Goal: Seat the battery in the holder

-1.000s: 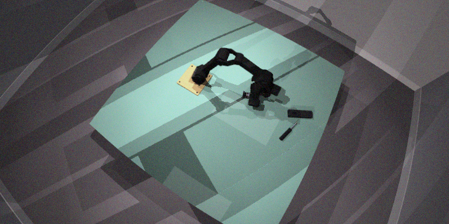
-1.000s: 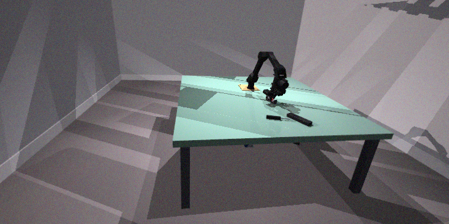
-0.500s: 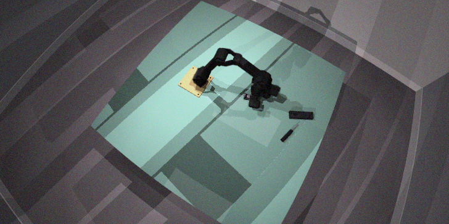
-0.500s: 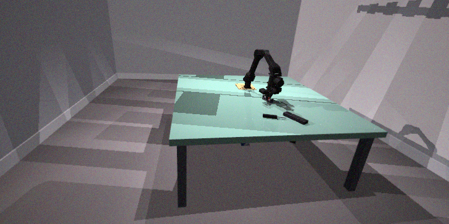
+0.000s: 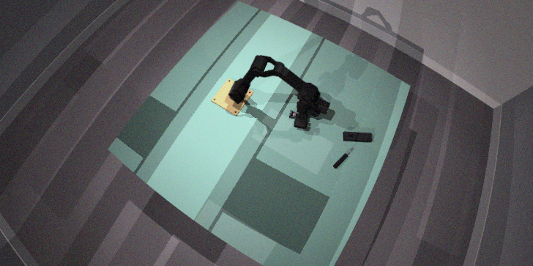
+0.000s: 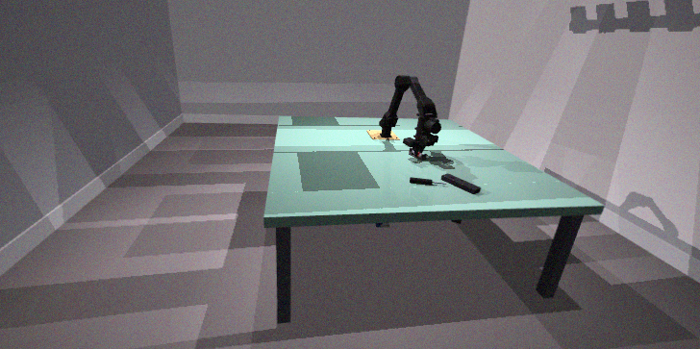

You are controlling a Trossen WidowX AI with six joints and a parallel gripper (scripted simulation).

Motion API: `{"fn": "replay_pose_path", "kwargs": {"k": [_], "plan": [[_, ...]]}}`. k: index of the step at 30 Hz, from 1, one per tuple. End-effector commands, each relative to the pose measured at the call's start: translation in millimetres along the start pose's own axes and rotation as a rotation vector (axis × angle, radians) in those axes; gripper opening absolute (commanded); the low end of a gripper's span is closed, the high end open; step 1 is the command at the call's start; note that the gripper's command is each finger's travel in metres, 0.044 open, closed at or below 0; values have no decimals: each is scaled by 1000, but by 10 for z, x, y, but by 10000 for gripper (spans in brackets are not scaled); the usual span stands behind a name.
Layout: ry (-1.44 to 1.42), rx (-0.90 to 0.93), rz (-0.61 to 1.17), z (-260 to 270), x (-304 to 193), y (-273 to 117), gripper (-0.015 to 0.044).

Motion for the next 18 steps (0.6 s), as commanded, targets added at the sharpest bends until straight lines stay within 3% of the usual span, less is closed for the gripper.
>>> {"fn": "replay_pose_path", "kwargs": {"k": [1,18], "plan": [[-7,8,-28,5,-3,0,76],[-8,7,-42,-8,-96,11,76]]}}
Point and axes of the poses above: the point midway between the two fingers, 35 mm back from their tips, its own y axis out along the fingers, its own z axis across the jaws, x = y × z, the point moved 5 cm from there along -y, back along the fingers, and after that the axes turned 9 degrees about y, right-handed, at the moved point
